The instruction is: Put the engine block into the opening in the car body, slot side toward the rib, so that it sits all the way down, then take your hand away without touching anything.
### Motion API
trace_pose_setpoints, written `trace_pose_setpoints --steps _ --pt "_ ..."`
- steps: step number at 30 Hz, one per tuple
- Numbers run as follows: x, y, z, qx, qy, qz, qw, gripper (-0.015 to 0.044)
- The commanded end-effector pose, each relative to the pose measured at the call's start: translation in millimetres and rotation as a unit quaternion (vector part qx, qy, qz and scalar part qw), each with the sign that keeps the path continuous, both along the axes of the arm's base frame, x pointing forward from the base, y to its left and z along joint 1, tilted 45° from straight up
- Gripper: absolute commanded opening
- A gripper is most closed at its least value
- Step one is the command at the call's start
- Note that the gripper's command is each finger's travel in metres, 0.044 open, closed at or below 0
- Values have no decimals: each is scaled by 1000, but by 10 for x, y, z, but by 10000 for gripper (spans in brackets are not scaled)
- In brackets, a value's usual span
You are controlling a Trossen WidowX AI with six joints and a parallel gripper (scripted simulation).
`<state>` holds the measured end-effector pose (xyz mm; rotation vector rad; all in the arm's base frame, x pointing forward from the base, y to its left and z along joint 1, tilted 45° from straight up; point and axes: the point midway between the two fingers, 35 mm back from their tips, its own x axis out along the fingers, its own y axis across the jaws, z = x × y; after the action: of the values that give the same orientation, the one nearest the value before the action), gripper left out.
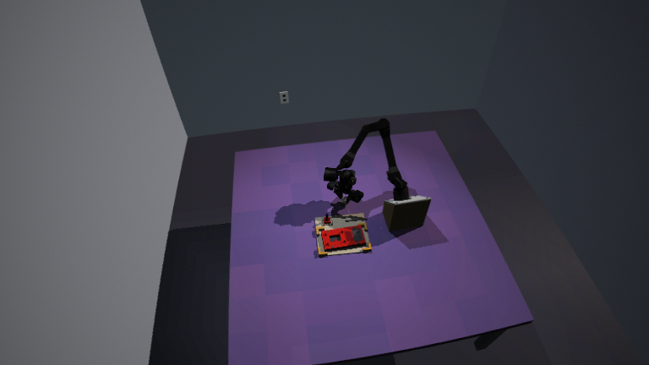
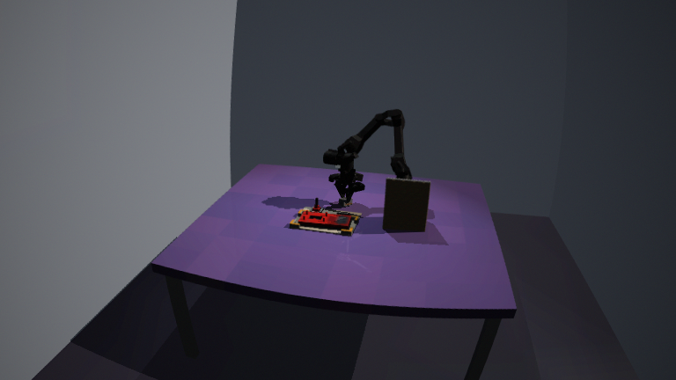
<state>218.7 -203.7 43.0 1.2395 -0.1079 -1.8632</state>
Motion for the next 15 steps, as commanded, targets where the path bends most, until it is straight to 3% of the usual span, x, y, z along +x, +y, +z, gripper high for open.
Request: trace_pose_setpoints --steps 1,15 --pt "58 71 72 1 -5 0 1000 0" --pt "161 380 342 6 -6 0 1000 0"
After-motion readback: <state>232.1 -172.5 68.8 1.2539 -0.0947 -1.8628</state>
